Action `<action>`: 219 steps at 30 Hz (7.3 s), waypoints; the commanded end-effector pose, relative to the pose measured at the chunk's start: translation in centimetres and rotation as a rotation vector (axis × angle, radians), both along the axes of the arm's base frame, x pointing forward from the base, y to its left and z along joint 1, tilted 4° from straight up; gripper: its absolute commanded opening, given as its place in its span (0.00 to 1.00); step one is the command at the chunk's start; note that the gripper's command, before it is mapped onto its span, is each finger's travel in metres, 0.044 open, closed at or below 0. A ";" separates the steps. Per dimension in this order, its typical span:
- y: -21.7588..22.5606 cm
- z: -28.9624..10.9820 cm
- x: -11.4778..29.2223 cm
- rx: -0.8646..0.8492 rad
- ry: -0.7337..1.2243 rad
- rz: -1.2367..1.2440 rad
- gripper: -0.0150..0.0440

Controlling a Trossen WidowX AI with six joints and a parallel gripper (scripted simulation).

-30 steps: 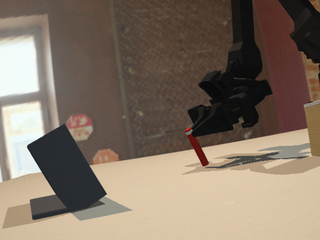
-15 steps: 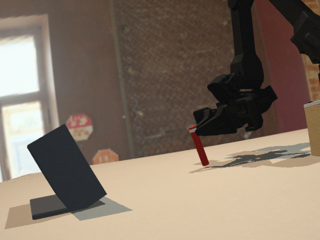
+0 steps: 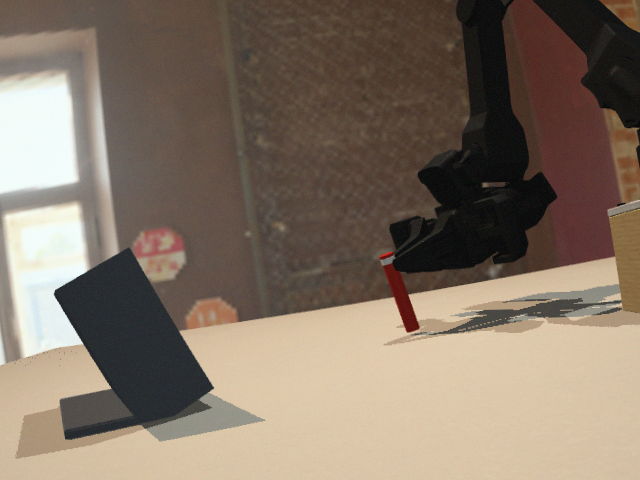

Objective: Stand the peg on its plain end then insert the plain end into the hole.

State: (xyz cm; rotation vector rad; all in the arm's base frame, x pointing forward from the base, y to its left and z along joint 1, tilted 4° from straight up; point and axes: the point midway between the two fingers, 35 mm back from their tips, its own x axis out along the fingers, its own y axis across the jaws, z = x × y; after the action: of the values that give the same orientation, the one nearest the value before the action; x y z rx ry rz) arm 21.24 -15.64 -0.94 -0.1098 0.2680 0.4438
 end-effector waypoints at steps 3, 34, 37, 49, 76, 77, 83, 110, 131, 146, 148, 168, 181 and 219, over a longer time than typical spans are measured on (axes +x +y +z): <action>0.0 -0.2 0.0 0.000 0.000 0.000 0.34; -0.2 -0.6 -0.4 0.009 -0.001 -0.003 0.34; -0.2 -0.6 -0.4 0.010 -0.002 -0.004 0.34; -0.3 -0.6 -0.6 0.014 -0.011 -0.005 0.34; -0.6 -0.7 -1.0 0.027 -0.029 -0.011 0.34; -0.6 -0.7 -1.0 0.028 -0.030 -0.011 0.34; -0.6 -0.7 -1.0 0.031 -0.034 -0.013 0.34; -0.8 -0.8 -1.4 0.046 -0.050 -0.022 0.34; -0.9 -0.6 -1.4 0.056 -0.060 -0.031 0.47; -0.9 -0.6 -1.4 0.056 -0.060 -0.031 0.47; -0.9 -0.6 -1.4 0.056 -0.060 -0.031 0.47; -0.9 -0.6 -1.4 0.056 -0.060 -0.031 1.00; -1.7 6.8 -0.7 0.053 -0.059 -0.031 1.00; 4.0 9.2 0.1 -0.067 0.617 0.241 1.00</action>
State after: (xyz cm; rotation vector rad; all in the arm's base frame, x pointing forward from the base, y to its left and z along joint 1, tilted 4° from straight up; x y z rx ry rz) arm 21.29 -11.66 9.10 -0.0468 0.7635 0.6956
